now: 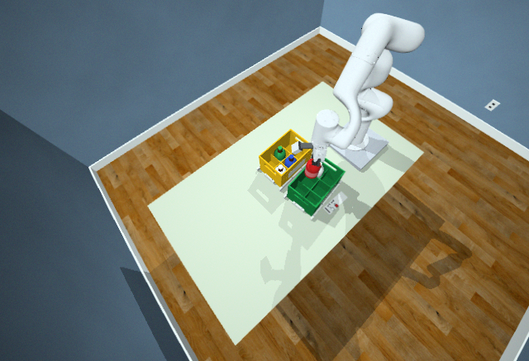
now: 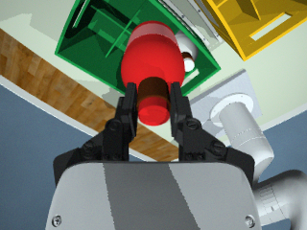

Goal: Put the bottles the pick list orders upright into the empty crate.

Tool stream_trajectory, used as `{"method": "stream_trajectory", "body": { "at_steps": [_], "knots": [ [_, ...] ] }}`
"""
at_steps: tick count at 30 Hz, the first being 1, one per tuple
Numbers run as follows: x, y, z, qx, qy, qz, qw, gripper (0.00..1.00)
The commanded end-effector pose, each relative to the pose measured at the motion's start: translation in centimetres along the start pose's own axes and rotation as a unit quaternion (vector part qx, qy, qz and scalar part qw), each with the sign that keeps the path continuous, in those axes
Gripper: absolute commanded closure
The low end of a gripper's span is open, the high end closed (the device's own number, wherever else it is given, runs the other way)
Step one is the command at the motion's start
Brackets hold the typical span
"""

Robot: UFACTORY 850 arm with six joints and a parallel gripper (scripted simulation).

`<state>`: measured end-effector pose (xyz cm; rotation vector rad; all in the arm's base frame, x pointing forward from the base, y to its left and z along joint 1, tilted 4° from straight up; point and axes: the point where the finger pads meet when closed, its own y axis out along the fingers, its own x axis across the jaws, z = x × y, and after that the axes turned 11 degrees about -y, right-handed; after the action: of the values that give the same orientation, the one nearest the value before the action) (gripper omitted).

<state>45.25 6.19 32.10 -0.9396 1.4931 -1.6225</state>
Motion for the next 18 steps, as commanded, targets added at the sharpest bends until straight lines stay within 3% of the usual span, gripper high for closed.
{"method": "stream_trajectory", "body": {
  "at_steps": [1,18],
  "knots": [
    [-0.01,-0.09,0.07,0.001,0.0,0.001,1.0,1.0],
    [0.1,-0.09,0.18,0.001,0.0,0.001,1.0,1.0]
  ]
}}
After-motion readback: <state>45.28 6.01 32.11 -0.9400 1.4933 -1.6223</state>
